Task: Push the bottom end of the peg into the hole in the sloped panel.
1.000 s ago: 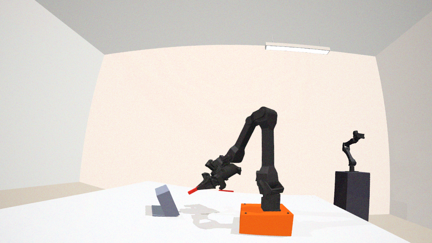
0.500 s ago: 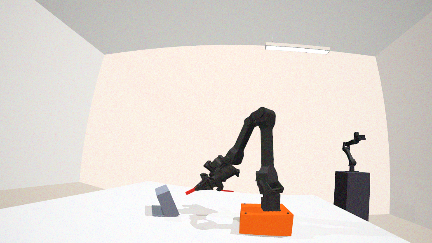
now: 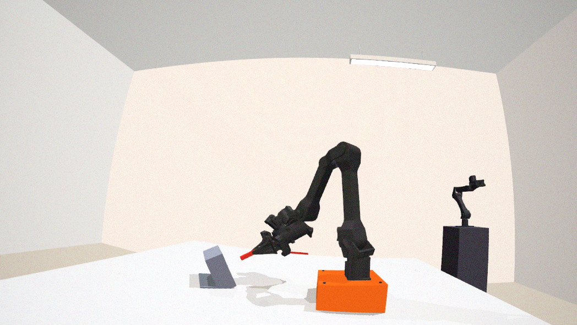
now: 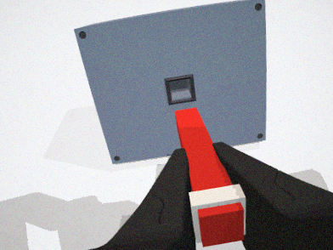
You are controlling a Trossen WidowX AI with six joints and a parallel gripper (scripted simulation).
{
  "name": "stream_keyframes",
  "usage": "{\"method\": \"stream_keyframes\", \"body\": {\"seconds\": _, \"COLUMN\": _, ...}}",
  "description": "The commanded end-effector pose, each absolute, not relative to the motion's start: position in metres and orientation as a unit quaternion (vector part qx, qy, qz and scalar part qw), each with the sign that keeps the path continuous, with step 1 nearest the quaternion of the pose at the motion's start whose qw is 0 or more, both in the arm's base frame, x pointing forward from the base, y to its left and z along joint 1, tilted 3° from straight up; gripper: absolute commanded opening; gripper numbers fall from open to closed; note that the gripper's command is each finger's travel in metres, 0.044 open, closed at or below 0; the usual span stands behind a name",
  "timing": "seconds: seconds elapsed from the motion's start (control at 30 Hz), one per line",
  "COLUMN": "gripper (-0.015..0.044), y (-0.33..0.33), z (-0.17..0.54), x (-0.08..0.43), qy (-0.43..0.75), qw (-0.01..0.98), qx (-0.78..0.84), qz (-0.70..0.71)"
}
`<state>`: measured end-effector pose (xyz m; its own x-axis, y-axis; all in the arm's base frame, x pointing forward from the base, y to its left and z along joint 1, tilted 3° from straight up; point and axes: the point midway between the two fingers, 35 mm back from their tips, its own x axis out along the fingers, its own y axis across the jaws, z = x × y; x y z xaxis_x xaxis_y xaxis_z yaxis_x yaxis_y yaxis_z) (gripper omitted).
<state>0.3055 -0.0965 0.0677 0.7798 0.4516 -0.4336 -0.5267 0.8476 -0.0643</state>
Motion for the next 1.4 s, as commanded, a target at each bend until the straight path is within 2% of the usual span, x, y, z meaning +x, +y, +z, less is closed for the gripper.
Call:
{"method": "stream_keyframes", "body": {"seconds": 0.0, "gripper": 0.0000, "y": -0.095, "z": 0.065, "x": 0.308, "qy": 0.207, "qw": 0.939, "qx": -0.089, "qz": 0.259}}
{"method": "stream_keyframes", "body": {"seconds": 1.37, "gripper": 0.0000, "y": -0.079, "z": 0.052, "x": 0.336, "qy": 0.188, "qw": 0.944, "qx": -0.092, "qz": 0.254}}
